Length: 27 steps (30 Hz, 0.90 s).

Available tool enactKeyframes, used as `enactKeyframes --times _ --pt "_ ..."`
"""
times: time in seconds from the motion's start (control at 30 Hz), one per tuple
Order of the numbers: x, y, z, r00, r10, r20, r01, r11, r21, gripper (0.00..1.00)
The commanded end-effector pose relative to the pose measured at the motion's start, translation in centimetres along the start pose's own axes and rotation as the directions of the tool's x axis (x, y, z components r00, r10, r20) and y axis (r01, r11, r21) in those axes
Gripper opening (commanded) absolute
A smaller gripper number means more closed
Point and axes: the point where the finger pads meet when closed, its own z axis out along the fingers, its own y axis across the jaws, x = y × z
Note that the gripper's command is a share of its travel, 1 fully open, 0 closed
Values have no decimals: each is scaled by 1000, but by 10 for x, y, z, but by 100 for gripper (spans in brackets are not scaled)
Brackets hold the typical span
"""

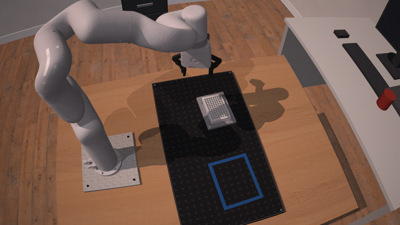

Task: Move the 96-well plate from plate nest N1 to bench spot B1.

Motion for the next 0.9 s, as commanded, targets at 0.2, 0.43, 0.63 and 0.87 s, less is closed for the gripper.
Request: enactKeyframes --times 0.2,0.43,0.63,0.87 --pt "2 27 28 990 -143 12 143 990 14 100" --pt "0 43 49 978 -209 18 208 978 23 100" --pt "-2 54 65 962 -274 21 273 961 34 100" --pt "-7 71 93 917 -399 22 397 916 56 100"
